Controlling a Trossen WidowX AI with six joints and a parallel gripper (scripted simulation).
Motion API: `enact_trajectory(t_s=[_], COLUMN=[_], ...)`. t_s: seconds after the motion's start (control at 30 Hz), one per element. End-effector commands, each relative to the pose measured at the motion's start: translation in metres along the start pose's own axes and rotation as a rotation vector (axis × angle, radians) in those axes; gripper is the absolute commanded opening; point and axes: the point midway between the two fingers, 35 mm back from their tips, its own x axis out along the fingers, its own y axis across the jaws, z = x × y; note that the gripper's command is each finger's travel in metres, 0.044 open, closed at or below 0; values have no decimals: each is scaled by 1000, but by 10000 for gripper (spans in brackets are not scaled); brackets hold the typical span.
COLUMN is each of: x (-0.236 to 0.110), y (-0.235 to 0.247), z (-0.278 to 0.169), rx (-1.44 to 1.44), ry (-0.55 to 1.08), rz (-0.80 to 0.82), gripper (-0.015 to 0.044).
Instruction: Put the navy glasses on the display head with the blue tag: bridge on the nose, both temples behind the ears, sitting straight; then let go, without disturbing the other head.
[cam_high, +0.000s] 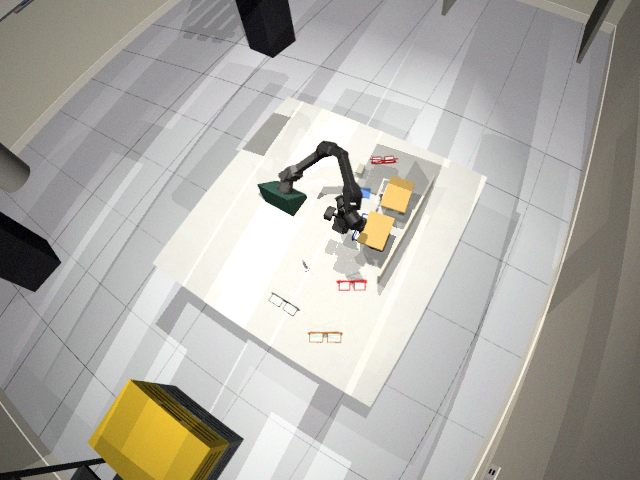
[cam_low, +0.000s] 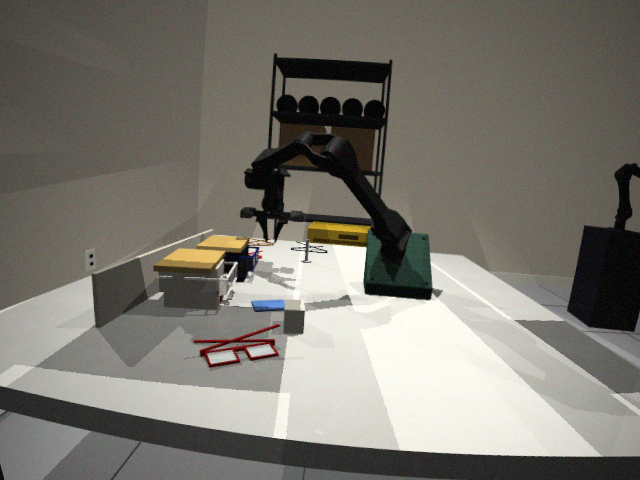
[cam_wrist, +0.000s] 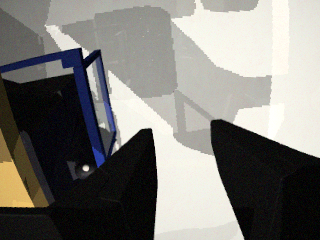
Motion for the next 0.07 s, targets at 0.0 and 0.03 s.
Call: enact_trajectory(t_s=[0.0,0.03], x=[-5,-6], y=[-16,-18], z=[0,0], rx=[0,0], ry=[0,0], rz=[-10,-10], gripper=[107,107])
